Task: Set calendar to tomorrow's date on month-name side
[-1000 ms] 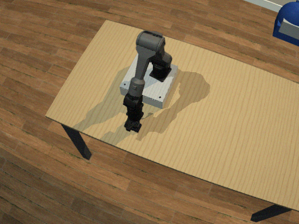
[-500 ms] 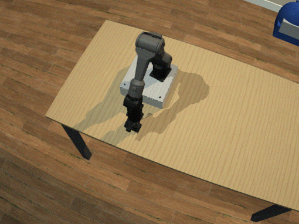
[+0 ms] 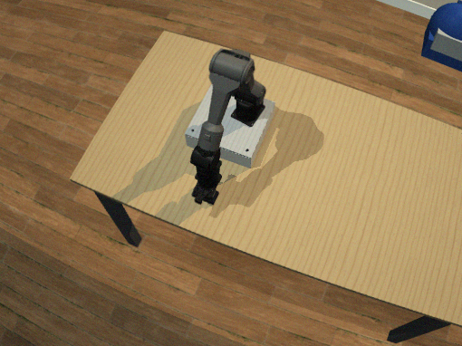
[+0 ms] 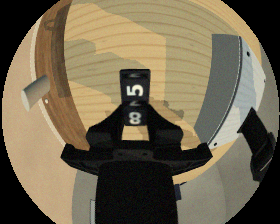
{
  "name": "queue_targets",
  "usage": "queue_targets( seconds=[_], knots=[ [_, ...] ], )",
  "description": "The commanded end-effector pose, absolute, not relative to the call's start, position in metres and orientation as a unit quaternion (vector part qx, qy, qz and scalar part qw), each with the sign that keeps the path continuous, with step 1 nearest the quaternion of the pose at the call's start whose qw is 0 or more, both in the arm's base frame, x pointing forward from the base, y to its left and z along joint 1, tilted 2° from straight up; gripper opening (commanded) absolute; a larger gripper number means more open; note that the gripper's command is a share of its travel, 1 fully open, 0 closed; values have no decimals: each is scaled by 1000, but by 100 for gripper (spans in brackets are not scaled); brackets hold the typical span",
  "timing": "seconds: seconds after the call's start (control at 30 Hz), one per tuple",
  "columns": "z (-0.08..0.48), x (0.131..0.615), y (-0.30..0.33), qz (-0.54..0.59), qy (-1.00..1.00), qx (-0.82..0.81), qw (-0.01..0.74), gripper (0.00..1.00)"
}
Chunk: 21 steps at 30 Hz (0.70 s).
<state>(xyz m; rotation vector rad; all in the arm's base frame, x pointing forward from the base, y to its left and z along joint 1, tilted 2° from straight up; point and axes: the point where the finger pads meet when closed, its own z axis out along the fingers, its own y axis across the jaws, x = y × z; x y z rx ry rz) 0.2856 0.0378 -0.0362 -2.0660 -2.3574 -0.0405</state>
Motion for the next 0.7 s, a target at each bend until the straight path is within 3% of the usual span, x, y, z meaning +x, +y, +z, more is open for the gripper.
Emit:
queue_targets(
  seconds=[0.0, 0.67],
  knots=[
    [-37, 285, 38, -13, -753, -658, 4, 34],
    [-39, 285, 38, -12, -753, -658, 5, 34]
  ],
)
